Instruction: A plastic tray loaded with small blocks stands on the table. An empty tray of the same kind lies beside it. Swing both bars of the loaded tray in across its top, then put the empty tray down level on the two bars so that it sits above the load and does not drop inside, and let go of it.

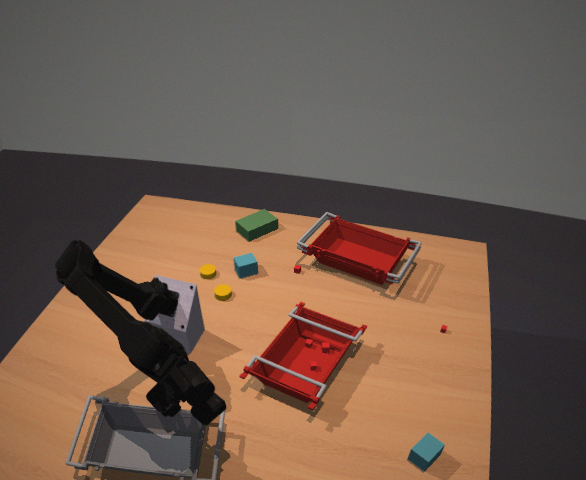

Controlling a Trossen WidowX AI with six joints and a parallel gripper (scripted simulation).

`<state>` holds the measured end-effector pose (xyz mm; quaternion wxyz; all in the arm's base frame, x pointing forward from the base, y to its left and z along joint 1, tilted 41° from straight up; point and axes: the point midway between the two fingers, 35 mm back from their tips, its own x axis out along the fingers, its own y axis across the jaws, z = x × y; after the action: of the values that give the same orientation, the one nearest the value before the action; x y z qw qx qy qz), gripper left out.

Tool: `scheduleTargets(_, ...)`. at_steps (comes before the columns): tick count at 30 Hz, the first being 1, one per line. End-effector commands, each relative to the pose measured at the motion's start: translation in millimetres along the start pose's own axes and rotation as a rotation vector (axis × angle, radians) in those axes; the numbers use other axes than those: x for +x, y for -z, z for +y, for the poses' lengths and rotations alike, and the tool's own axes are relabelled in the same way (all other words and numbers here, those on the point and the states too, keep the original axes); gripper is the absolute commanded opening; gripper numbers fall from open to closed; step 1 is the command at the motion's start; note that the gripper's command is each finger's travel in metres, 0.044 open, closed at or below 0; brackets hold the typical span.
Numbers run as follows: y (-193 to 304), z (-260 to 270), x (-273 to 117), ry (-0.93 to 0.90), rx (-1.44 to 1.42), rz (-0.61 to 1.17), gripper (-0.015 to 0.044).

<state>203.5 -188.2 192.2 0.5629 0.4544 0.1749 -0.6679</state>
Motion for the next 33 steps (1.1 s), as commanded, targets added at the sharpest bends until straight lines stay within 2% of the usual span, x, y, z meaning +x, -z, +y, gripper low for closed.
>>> scheduleTargets(1, -29.2, -44.2, 1.1, -0.028, 0.411, -0.024, 0.044)
scheduleTargets(5, -48.9, -89.4, 2.7, -0.058, 0.801, -0.076, 0.044)
scheduleTargets(7, -51.1, -97.1, 2.9, -0.066, 0.867, -0.086, 0.044)
scheduleTargets(17, -51.7, -95.3, 10.3, -0.064, 0.867, -0.085, 0.044)
scheduleTargets(33, -58.2, -94.1, 81.9, -0.059, 0.867, -0.085, 0.044)
